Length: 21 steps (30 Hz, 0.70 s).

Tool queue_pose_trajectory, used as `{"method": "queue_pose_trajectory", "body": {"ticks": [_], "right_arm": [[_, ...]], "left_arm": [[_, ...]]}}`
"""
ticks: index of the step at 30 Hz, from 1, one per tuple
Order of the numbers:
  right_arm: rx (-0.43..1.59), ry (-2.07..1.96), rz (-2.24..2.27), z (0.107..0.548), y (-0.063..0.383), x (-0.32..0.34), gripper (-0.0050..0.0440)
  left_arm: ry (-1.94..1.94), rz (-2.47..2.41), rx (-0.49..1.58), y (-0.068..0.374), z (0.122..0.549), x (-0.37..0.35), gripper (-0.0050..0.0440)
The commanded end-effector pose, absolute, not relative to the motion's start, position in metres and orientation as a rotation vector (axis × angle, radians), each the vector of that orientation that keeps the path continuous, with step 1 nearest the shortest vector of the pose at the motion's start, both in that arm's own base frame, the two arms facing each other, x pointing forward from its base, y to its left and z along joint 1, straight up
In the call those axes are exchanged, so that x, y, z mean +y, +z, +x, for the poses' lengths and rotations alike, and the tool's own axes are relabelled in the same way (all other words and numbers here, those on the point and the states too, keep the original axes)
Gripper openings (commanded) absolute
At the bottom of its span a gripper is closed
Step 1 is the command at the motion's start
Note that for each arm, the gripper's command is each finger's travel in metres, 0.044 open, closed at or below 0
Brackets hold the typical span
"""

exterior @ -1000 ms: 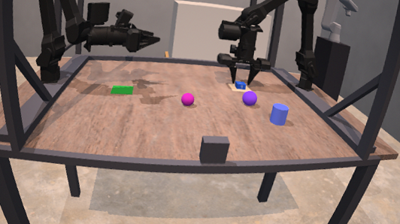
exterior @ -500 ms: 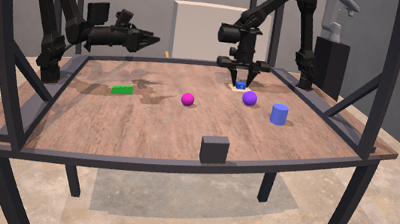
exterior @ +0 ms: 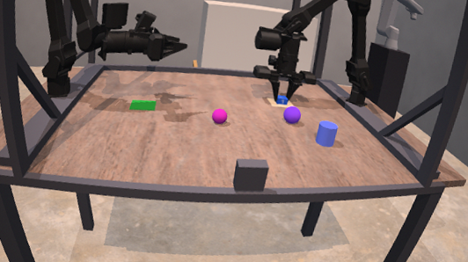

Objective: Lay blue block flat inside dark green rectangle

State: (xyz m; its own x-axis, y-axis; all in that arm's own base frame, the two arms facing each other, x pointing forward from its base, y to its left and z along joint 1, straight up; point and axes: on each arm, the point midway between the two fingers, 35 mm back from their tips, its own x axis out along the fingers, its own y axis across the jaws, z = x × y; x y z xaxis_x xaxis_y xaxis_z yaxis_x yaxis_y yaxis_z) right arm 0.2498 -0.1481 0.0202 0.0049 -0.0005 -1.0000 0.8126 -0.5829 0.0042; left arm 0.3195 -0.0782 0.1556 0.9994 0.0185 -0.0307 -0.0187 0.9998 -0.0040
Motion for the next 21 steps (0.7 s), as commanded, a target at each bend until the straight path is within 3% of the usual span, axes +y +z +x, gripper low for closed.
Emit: {"method": "queue_pose_trajectory", "body": {"ticks": [1, 4, 8, 17, 21], "right_arm": [[0.827, -1.635, 1.656, 0.252, 0.024, -0.150, 0.0107], [0.827, -1.635, 1.656, 0.252, 0.024, -0.150, 0.0100], [0.809, -1.621, 1.662, 0.256, 0.038, -0.151, 0.0004], [0.808, -1.620, 1.662, 0.254, 0.098, -0.150, -0.0003], [0.808, -1.620, 1.661, 0.254, 0.100, -0.150, -0.0004]], "left_arm": [[0.019, -0.009, 0.015, 0.161, 0.321, -0.079, 0.0440], [0.019, -0.009, 0.015, 0.161, 0.321, -0.079, 0.0440], [0.019, -0.009, 0.015, 0.161, 0.321, -0.079, 0.0440], [0.019, -0.009, 0.015, 0.161, 0.321, -0.079, 0.0440], [0.019, -0.009, 0.015, 0.161, 0.321, -0.079, 0.0440]]}}
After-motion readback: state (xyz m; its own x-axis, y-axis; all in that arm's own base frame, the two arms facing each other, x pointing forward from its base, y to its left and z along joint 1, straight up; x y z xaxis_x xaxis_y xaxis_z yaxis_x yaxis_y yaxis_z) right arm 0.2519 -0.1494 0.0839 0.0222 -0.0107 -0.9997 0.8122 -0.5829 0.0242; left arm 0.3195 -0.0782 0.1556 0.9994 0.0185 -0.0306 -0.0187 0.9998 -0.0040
